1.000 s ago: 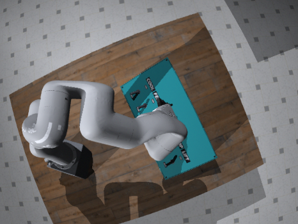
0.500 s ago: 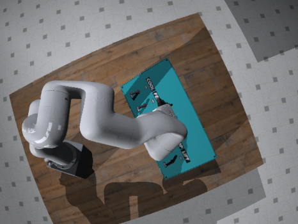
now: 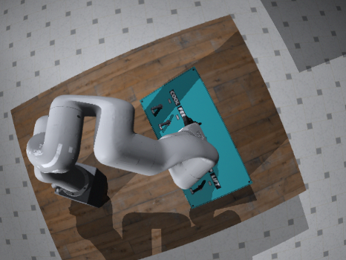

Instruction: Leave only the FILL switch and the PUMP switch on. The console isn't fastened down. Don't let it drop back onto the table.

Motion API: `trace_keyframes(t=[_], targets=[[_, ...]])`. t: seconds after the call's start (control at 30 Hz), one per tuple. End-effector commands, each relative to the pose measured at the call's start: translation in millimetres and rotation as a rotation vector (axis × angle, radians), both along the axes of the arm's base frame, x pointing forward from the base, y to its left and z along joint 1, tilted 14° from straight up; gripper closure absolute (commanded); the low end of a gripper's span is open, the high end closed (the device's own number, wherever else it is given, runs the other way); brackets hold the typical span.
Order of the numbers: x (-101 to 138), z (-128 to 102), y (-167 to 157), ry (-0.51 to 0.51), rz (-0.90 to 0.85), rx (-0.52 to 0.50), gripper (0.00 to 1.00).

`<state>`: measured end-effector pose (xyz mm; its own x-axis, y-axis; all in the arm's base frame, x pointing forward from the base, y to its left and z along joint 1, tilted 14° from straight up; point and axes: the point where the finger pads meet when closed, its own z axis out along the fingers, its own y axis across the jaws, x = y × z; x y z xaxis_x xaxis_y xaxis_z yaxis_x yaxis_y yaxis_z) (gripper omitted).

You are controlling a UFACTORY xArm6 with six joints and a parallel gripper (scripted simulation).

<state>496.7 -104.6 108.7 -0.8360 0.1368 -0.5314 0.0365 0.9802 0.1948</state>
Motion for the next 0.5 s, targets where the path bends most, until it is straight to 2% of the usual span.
trace_keyframes(t=[0.0,0.47], targets=[[1,0,-10,-0.003,-0.001,-0.001,0.0],[-1,-9,-52,-0.003,-0.001,-0.001,0.0]])
